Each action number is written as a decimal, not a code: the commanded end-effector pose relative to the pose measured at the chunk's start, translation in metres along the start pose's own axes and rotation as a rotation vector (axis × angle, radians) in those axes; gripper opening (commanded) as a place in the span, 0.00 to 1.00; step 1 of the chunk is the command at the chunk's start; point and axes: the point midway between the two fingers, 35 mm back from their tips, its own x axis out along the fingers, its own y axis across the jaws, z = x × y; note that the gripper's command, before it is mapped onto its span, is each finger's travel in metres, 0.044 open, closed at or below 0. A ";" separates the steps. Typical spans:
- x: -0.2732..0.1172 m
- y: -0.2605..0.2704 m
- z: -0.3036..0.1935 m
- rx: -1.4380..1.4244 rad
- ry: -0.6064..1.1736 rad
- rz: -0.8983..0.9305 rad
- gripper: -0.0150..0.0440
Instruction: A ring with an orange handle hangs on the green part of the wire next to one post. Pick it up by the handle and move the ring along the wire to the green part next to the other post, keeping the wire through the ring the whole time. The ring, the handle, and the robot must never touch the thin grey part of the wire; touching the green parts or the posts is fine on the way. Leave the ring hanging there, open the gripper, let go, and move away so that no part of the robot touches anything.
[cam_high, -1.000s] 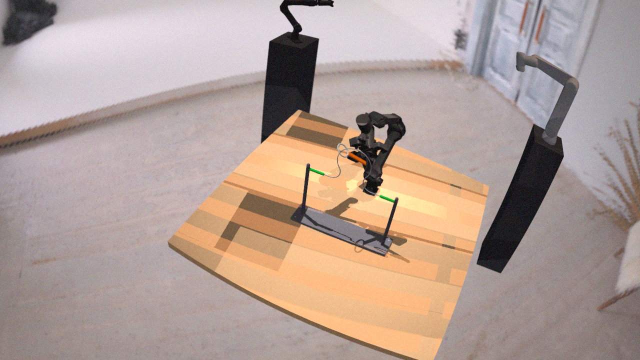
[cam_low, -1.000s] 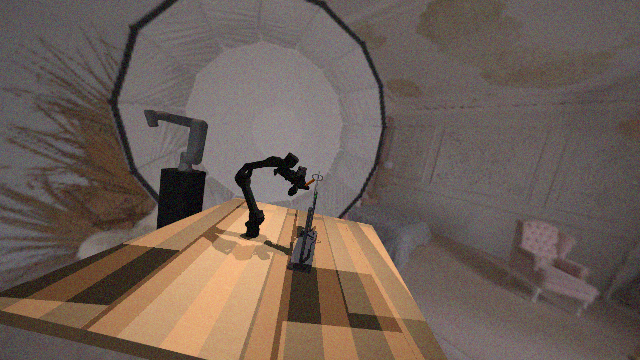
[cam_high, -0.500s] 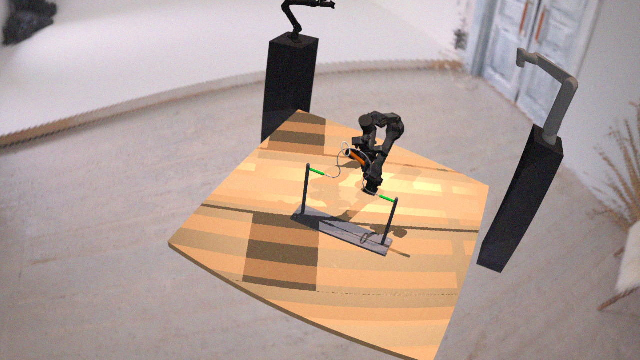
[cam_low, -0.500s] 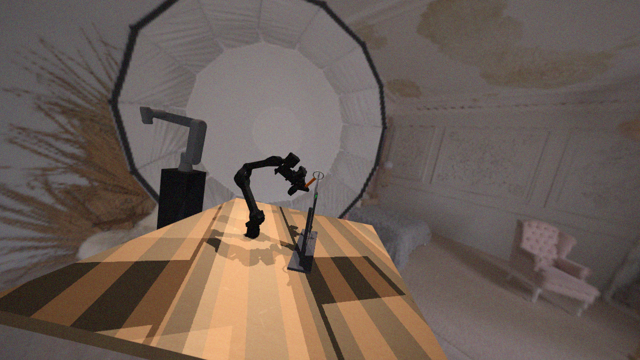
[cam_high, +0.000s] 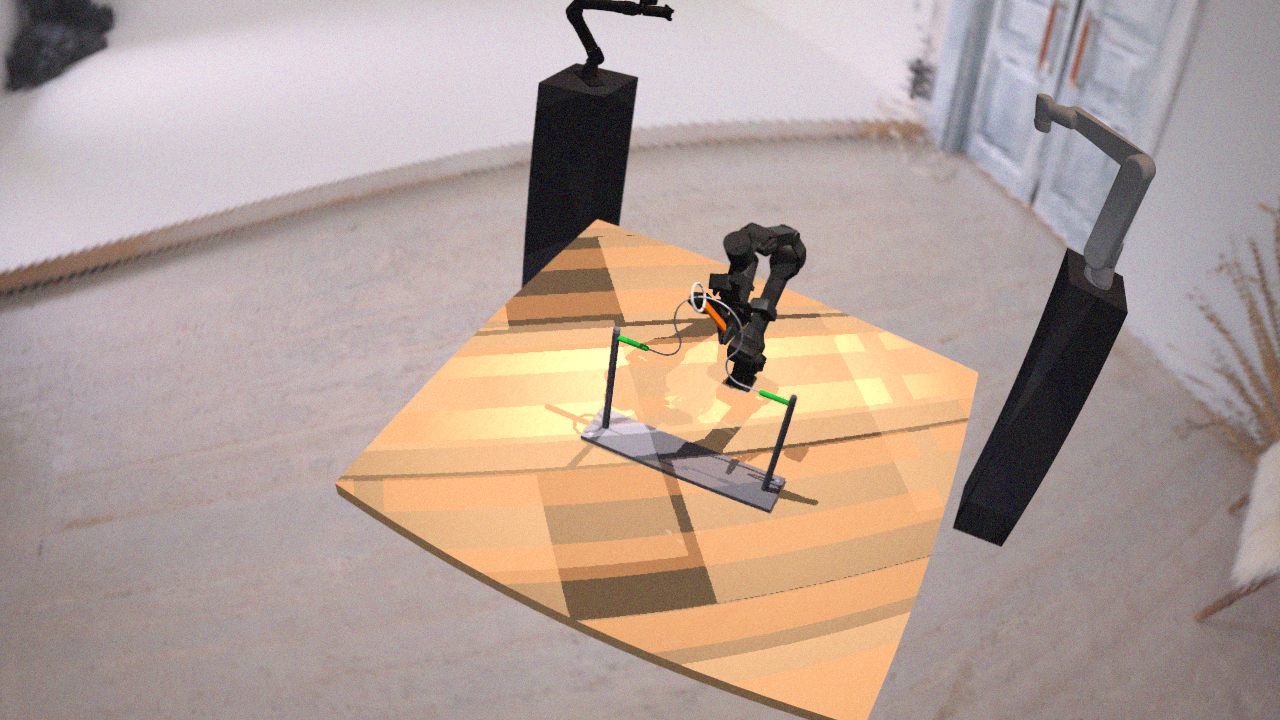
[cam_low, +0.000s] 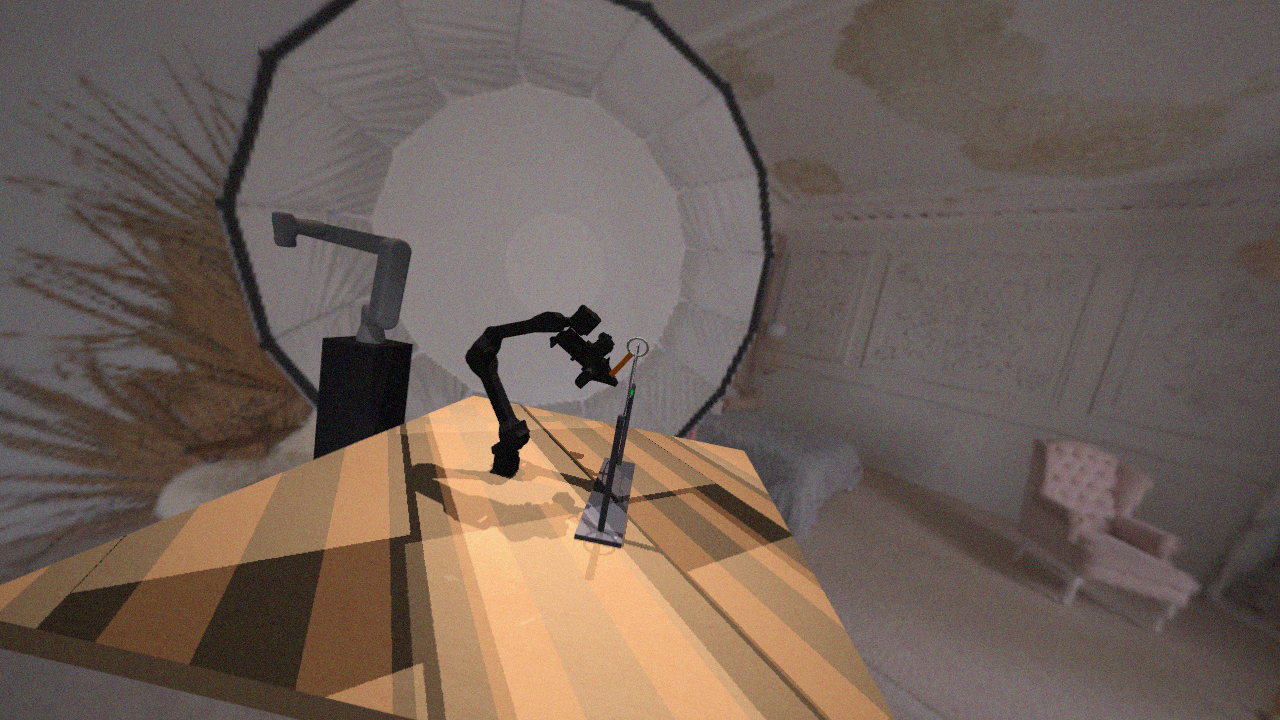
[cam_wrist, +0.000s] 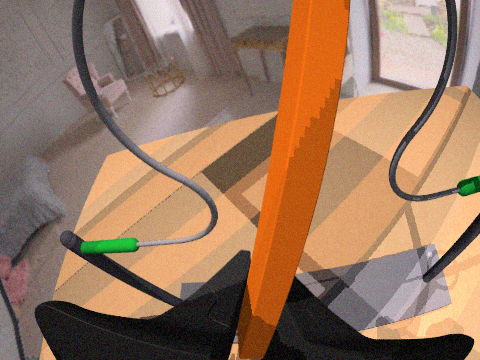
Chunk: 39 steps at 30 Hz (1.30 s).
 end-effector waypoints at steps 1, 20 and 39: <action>0.000 -0.002 0.000 -0.046 -0.006 -0.031 0.00; 0.000 -0.014 0.001 -0.262 -0.040 -0.178 0.00; -0.001 -0.025 0.005 -0.479 -0.074 -0.324 0.00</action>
